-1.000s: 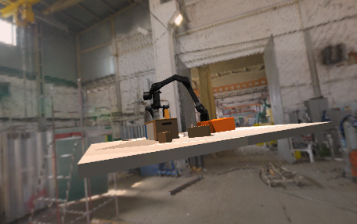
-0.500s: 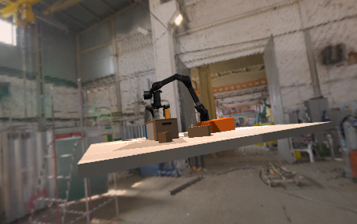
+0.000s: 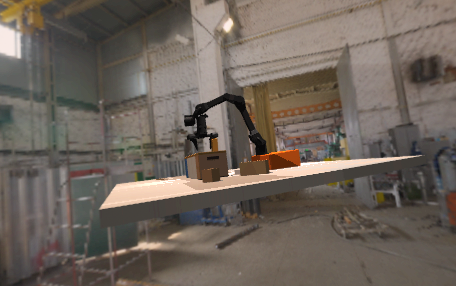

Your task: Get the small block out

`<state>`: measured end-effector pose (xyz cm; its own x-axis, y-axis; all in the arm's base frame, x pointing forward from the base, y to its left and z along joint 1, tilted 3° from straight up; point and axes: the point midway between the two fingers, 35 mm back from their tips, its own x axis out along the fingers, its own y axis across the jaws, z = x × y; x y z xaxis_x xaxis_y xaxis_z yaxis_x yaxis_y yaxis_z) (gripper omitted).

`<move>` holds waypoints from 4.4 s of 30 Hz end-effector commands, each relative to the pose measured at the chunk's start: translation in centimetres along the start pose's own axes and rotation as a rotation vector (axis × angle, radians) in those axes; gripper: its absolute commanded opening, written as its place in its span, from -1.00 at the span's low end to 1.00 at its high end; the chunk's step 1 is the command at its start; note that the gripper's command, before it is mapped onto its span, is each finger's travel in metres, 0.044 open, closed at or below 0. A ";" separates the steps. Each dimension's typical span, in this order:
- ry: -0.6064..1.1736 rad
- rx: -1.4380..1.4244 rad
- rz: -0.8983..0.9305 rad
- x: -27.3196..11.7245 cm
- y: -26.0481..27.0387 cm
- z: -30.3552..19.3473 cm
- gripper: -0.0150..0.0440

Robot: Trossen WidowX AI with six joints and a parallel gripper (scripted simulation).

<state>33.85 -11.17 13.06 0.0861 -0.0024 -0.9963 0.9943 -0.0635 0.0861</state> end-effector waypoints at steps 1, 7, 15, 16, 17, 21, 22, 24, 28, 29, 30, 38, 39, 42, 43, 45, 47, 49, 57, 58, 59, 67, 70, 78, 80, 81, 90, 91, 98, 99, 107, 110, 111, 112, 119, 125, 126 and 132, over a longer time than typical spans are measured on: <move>-0.006 0.004 0.001 -0.1 -0.1 -0.5 0.86; -0.005 0.004 0.001 -0.1 -0.2 -1.5 0.86; 0.001 0.000 0.000 0.0 -0.1 -1.7 0.86; 0.001 0.000 0.000 0.0 -0.1 -1.7 0.86; 0.001 0.000 0.000 0.0 -0.1 -1.7 0.86; 0.000 -0.019 -0.001 0.0 -0.1 -1.8 0.86; -0.005 -0.078 -0.005 0.0 -0.2 -2.1 0.86; -0.021 -0.295 -0.021 0.1 -0.2 -3.2 0.86; -0.050 -0.777 -0.063 0.2 -0.5 -5.6 0.86; -0.056 -0.897 -0.076 0.3 -0.6 -6.2 0.86; -0.061 -1.017 -0.089 0.3 -0.7 -6.8 0.86; -0.076 -1.979 -0.225 0.3 -1.9 -11.3 0.86; -0.074 -2.098 -0.247 0.3 -2.1 -11.8 0.86; -0.060 -2.456 -0.319 0.3 -2.7 -13.3 0.86; -0.052 -2.575 -0.347 0.2 -2.9 -13.8 0.86; -0.032 -2.811 -0.406 0.2 -3.3 -14.8 0.86; -0.007 -3.023 -0.467 0.1 -3.7 -15.7 0.86; 0.003 -3.098 -0.491 0.1 -3.8 -16.0 0.86; 0.003 -3.098 -0.491 0.1 -3.8 -16.0 0.86; 0.003 -3.098 -0.491 0.1 -3.8 -16.0 0.86; 0.003 -3.098 -0.491 0.1 -3.8 -16.0 0.86; 0.003 -3.098 -0.491 0.4 -3.8 -16.0 0.86; 0.003 -3.098 -0.490 0.8 -3.8 -16.1 0.86; 0.003 -3.098 -0.490 2.1 -3.7 -16.1 0.86; 0.003 -3.098 -0.490 2.4 -3.6 -16.1 0.86; 0.003 -3.098 -0.490 2.6 -3.6 -16.1 0.86; 0.003 -3.098 -0.490 4.1 -3.6 -16.1 0.86; 0.003 -3.098 -0.489 4.2 -3.6 -16.2 0.86; 0.004 -3.098 -0.489 5.4 -3.6 -16.2 0.86; 0.004 -3.098 -0.489 5.5 -3.6 -16.1 0.86; 0.004 -3.098 -0.489 6.8 -3.7 -16.1 0.86; 0.004 -3.098 -0.489 7.3 -3.8 -16.1 0.86; 0.004 -3.098 -0.489 7.4 -3.8 -16.1 0.86; 0.000 -3.094 -0.479 7.0 -3.7 -16.2 0.86; 0.002 -3.094 -0.481 7.1 -3.7 -15.1 0.86; 0.002 -3.094 -0.484 7.1 -3.7 -13.2 0.86; 0.002 -3.094 -0.485 7.2 -3.7 -12.9 0.86; 0.002 -3.094 -0.487 7.2 -3.7 -11.5 0.86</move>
<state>31.58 1.00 5.60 0.0574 -0.3036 -0.9511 -0.9933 0.0783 -0.0849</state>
